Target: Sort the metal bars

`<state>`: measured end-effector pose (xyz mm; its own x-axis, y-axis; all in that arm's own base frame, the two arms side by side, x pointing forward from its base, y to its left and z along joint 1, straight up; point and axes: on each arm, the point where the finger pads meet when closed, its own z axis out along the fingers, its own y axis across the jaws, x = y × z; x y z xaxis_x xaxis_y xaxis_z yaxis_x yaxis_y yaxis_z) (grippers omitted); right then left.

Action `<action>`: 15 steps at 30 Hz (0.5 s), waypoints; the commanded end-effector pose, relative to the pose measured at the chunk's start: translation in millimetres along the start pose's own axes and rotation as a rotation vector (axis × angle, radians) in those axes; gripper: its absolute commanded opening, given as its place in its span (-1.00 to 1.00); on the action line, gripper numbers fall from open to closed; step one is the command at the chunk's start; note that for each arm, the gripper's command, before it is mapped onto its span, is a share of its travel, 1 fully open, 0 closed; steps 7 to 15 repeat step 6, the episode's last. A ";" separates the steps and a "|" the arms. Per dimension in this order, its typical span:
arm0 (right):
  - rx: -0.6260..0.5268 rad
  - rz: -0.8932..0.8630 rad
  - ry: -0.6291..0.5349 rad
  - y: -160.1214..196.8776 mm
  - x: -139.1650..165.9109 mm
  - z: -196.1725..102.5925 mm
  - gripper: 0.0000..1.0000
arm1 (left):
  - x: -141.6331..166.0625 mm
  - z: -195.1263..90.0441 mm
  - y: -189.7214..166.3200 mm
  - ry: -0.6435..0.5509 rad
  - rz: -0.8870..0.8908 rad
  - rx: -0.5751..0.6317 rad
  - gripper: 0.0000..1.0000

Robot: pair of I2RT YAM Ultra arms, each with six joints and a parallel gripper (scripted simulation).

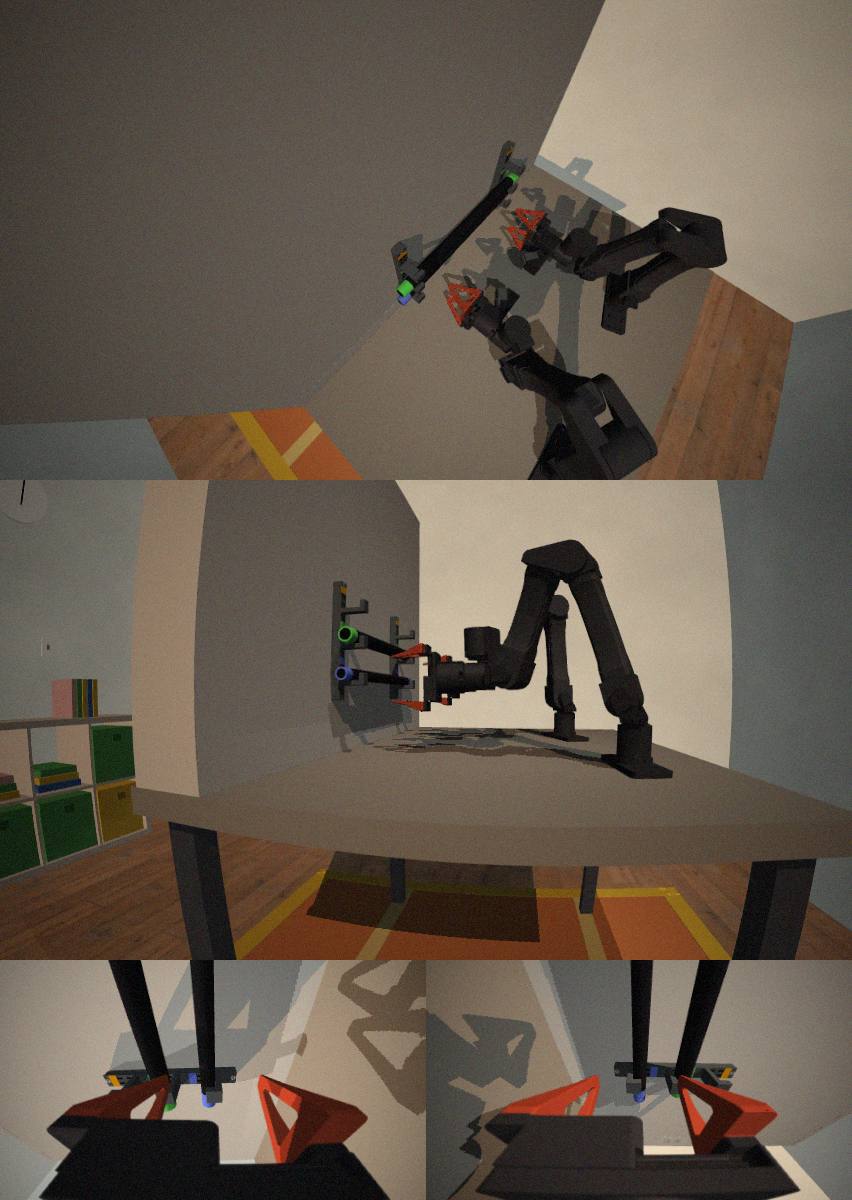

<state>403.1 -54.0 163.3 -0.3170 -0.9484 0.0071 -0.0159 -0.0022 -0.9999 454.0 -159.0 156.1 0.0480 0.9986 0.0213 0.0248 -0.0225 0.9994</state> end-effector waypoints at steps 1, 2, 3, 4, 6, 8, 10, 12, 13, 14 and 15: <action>0.013 0.007 -0.007 -4.7 -3.0 -5.7 0.97 | -0.6 -5.9 11.4 0.000 -0.016 -0.027 0.97; 0.013 0.007 -0.007 -4.7 -3.0 -5.9 0.98 | -0.6 -6.1 11.4 0.000 -0.016 -0.027 0.98; 0.013 0.007 -0.007 -4.7 -3.0 -6.1 0.99 | -0.6 -6.3 11.4 0.000 -0.016 -0.027 0.99; 0.013 0.007 -0.007 -4.7 -3.0 -6.2 1.00 | -0.6 -6.4 11.4 0.000 -0.016 -0.027 1.00; 0.013 0.007 -0.007 -4.7 -3.0 -6.6 1.00 | -0.6 -6.7 11.4 0.000 -0.016 -0.027 1.00; 0.013 0.007 -0.007 -4.7 -3.0 -6.6 1.00 | -0.6 -6.7 11.4 0.000 -0.016 -0.027 1.00; 0.013 0.007 -0.007 -4.7 -3.0 -6.6 1.00 | -0.6 -6.7 11.4 0.000 -0.016 -0.027 1.00; 0.013 0.007 -0.007 -4.7 -3.0 -6.6 1.00 | -0.6 -6.7 11.4 0.000 -0.016 -0.027 1.00; 0.013 0.007 -0.007 -4.7 -3.0 -6.6 1.00 | -0.6 -6.7 11.4 0.000 -0.016 -0.027 1.00; 0.013 0.007 -0.007 -4.7 -3.0 -6.6 1.00 | -0.6 -6.7 11.4 0.000 -0.016 -0.027 1.00; 0.013 0.007 -0.007 -4.7 -3.0 -6.6 1.00 | -0.6 -6.7 11.4 0.000 -0.016 -0.027 1.00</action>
